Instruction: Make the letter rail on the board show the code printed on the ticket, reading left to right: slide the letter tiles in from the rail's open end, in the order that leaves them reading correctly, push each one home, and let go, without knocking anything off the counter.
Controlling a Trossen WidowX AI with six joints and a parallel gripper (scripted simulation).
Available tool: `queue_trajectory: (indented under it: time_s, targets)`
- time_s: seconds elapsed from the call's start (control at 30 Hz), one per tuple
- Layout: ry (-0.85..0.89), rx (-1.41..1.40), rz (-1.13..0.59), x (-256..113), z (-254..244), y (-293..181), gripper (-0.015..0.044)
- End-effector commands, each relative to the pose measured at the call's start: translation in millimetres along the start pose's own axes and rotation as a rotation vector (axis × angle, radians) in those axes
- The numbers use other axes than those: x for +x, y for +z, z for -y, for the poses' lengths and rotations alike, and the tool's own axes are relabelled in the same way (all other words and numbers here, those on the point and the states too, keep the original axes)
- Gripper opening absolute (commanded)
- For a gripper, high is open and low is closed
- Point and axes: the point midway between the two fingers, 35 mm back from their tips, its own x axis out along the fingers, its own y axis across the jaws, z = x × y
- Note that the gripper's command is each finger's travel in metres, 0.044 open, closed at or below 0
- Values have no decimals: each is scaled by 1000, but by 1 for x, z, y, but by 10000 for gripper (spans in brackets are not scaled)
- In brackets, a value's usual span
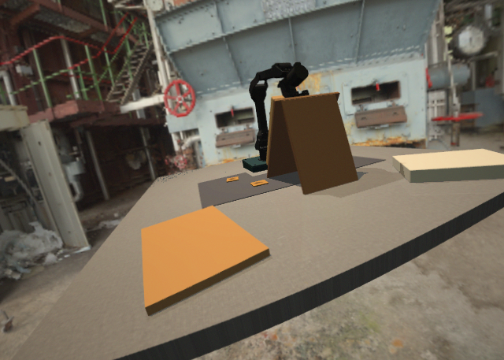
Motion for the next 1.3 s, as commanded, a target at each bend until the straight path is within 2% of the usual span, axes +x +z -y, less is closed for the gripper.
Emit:
queue_trajectory:
  time_s: [0.0, 1.27]
  targets:
    - [-2, -3, -5, 4, 0, 2, 0]
    - [-2, -3, -4, 8, 5, 6, 0]
